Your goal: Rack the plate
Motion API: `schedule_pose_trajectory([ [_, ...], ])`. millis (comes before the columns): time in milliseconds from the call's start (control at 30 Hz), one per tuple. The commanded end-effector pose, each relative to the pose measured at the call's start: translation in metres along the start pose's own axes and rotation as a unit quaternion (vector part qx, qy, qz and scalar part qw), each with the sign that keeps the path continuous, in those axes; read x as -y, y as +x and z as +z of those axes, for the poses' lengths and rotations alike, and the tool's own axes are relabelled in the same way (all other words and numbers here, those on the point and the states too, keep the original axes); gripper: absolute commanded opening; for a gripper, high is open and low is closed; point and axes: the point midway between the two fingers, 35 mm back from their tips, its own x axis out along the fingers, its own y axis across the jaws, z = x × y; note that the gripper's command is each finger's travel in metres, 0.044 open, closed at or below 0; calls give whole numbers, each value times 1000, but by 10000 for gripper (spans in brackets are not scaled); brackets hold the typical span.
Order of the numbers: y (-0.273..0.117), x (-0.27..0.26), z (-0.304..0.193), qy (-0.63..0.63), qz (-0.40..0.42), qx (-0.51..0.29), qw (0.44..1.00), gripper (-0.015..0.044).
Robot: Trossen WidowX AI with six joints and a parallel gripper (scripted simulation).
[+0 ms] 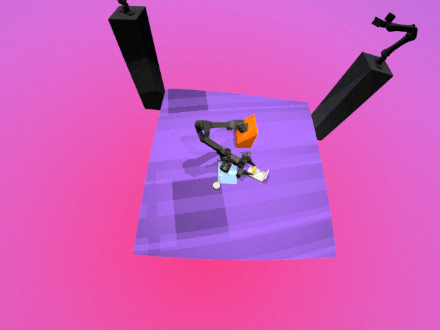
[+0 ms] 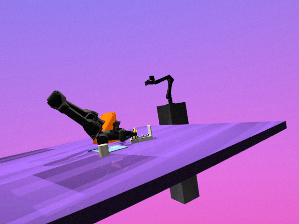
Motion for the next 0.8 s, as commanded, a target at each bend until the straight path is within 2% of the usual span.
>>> schedule_pose_trajectory([
  [0, 0, 0, 0, 0, 0, 0, 1000, 341],
  [67, 0, 0, 0, 0, 0, 0, 1000, 394],
  [100, 0, 0, 0, 0, 0, 0, 1000, 400],
  [333, 0, 0, 2, 0, 1, 0, 1000, 400],
  [667, -9, 10, 108, 1, 9, -2, 1000, 400],
  [767, -9, 12, 116, 2, 9, -1, 1000, 400],
])
